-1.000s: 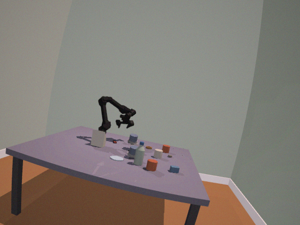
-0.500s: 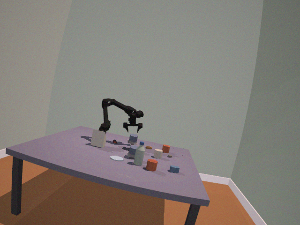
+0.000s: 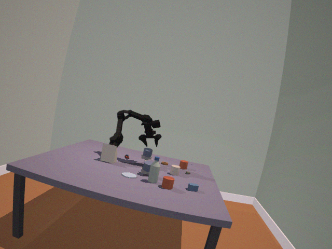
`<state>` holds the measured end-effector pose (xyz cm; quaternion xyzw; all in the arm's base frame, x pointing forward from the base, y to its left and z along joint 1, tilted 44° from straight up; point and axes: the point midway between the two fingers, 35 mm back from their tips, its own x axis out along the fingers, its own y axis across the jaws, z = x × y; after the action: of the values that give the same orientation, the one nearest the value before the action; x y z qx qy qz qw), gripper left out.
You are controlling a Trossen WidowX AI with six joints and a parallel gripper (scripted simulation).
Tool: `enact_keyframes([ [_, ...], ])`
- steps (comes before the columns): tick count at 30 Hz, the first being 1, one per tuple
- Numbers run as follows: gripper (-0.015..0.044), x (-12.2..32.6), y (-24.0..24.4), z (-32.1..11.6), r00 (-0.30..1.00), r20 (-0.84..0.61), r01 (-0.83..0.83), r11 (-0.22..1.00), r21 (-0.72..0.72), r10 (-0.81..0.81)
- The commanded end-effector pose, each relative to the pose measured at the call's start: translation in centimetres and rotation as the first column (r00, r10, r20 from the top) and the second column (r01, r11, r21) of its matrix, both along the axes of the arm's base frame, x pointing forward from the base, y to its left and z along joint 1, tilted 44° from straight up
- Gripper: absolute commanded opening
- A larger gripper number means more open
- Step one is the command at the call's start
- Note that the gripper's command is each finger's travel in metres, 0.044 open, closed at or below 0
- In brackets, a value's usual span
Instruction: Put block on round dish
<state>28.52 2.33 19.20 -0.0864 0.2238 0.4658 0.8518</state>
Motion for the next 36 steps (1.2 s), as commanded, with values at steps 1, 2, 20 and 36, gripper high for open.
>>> enact_keyframes([
  [1, 0.0440, -0.5, -3.0, -1.8, 0.992, -0.085, 0.097, 0.995, 0.019, -0.095],
  [2, 0.0440, -0.7, -3.8, -2.2, 0.987, -0.105, 0.124, 0.992, 0.026, -0.121],
  [20, 0.0440, -7.9, -15.0, -7.4, 0.767, -0.439, 0.582, 0.795, 0.171, -0.468],
  [36, 0.0440, -12.8, -18.3, -8.9, 0.595, -0.615, 0.774, 0.575, 0.265, -0.517],
])
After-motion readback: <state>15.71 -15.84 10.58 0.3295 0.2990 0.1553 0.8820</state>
